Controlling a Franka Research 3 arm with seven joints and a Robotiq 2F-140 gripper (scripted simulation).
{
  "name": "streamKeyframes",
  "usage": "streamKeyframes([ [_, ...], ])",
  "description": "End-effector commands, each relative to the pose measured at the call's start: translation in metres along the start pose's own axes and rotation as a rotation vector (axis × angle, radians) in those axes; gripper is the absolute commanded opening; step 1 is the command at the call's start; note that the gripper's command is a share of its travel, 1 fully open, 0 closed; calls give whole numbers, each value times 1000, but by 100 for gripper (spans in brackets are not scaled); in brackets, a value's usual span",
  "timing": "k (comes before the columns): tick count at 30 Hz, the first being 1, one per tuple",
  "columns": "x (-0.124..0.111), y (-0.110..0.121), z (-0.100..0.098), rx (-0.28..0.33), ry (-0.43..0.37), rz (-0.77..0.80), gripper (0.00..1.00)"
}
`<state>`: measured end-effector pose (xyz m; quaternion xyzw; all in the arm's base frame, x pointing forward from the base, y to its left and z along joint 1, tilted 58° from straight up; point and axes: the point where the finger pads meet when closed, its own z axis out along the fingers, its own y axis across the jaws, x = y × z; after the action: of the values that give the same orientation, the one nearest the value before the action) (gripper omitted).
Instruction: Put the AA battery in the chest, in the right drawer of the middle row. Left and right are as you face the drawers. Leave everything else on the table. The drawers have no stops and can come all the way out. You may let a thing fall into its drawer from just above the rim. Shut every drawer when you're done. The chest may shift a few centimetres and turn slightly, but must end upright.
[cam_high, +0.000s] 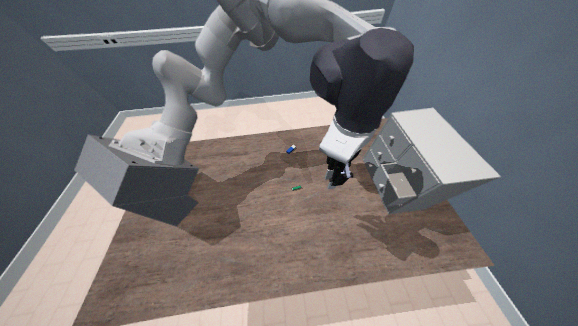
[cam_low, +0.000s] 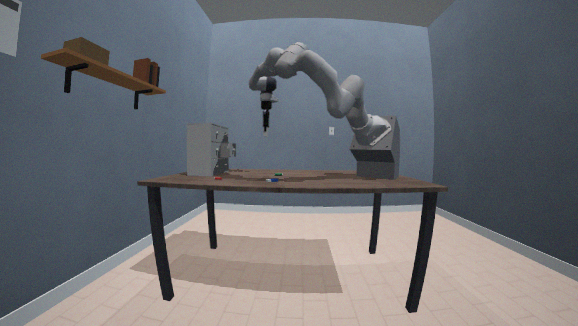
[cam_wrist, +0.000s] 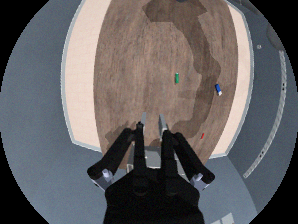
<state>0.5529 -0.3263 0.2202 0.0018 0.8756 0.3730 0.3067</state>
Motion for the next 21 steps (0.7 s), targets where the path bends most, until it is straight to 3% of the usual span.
streamKeyframes([
  [1, 1, 0, 0, -1, 3, 9, 28],
  [17, 0, 0, 0, 0, 0, 5, 28],
  [19, 0, 3, 6, -3, -3, -1, 28],
  [21, 2, 13, 25, -11, -12, -19, 28],
])
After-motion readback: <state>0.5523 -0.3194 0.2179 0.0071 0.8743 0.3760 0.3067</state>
